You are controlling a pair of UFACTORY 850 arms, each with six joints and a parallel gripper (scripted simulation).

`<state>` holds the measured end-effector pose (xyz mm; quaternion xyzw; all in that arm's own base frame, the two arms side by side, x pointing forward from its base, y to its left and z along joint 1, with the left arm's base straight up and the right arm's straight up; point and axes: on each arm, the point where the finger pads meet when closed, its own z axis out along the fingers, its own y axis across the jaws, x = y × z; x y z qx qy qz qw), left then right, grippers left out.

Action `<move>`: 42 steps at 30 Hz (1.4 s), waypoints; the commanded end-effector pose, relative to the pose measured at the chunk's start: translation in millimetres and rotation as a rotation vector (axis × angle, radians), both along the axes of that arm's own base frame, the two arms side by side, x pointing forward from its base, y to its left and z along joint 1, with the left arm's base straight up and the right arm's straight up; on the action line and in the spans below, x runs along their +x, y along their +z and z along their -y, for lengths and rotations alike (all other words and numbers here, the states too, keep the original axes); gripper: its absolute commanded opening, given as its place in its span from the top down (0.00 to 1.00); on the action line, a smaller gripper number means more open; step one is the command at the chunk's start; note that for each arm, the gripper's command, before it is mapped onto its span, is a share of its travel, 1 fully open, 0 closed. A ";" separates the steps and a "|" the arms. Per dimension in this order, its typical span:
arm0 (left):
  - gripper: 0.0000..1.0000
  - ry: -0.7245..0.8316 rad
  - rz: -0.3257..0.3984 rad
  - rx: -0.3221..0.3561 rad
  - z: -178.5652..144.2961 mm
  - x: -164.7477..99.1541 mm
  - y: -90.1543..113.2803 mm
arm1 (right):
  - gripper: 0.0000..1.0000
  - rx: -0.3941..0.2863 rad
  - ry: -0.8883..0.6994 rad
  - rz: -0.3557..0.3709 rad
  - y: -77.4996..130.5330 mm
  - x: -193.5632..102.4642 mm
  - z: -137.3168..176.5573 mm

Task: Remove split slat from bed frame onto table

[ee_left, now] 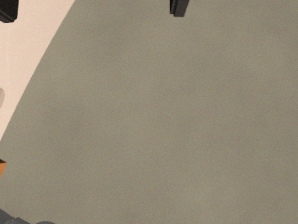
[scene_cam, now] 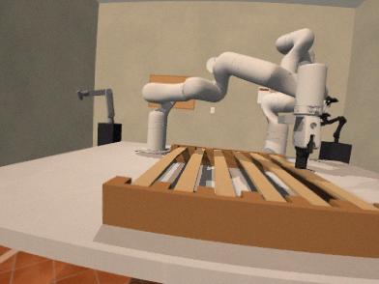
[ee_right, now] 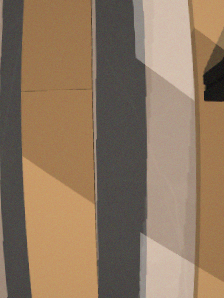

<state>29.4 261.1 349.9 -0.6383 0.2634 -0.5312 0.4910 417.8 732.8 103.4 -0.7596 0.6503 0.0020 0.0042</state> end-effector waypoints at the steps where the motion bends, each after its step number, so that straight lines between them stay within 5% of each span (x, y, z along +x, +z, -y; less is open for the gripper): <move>1: 0.00 0.000 0.000 0.001 -0.2 -0.2 0.3 | 1.00 -0.008 0.000 -0.004 0.5 0.5 -0.4; 42: 0.00 0.000 0.000 0.001 -0.2 -0.2 0.3 | 1.00 -0.008 0.000 -0.004 -3.2 0.4 -1.2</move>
